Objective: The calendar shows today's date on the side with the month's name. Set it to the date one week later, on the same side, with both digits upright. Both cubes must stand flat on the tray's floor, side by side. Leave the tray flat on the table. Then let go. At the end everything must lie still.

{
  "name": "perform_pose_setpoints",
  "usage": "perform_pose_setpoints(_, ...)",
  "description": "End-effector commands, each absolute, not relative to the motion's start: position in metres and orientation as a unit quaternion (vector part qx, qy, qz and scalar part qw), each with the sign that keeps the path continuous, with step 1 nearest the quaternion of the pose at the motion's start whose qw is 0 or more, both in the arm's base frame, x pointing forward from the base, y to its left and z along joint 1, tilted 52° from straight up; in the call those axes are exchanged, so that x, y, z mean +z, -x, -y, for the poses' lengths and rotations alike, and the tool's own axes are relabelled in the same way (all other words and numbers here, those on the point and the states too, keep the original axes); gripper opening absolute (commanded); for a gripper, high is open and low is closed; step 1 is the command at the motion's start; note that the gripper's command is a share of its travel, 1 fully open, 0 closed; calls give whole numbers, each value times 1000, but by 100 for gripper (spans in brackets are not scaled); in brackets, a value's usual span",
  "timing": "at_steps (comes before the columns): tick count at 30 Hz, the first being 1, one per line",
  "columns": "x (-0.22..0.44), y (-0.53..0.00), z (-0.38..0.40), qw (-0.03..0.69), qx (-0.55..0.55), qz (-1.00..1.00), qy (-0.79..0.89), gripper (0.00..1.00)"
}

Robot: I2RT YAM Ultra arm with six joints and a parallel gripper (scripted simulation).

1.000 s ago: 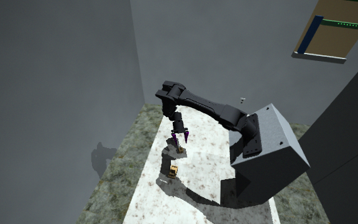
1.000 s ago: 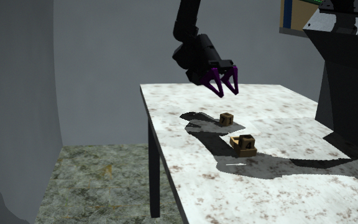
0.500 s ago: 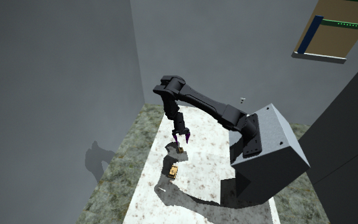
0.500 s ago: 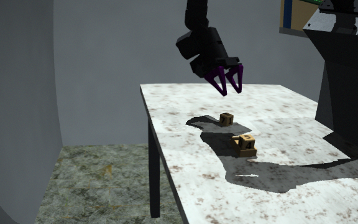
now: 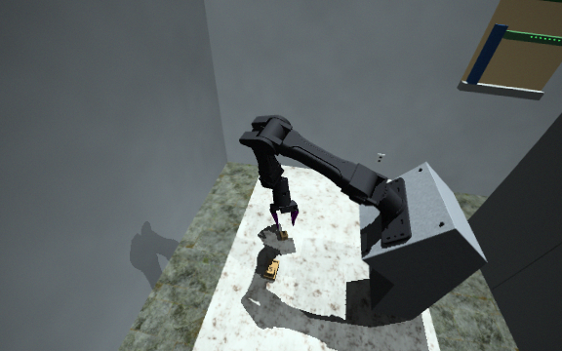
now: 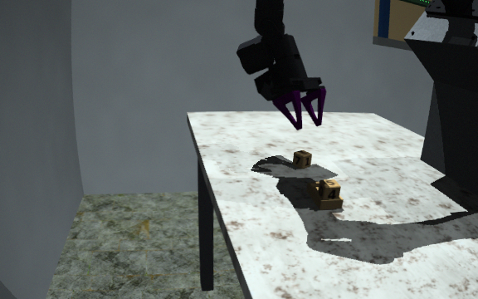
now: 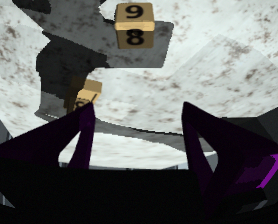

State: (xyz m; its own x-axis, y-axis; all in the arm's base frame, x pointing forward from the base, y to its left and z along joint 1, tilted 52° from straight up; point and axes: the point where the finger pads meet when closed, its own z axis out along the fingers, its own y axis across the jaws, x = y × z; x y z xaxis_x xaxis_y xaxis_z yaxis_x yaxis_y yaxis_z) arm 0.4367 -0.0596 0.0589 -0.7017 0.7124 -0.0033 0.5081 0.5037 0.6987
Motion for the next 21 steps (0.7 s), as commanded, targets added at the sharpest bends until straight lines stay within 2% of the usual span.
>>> perform_pose_setpoints(1, 63, -444, 68, 179, 335, -850, -365, 64)
perform_pose_setpoints(9, 64, -443, 67, 249, 307, -831, -392, 64)
perform_pose_setpoints(21, 63, -443, 66, 278, 292, -822, -402, 64)
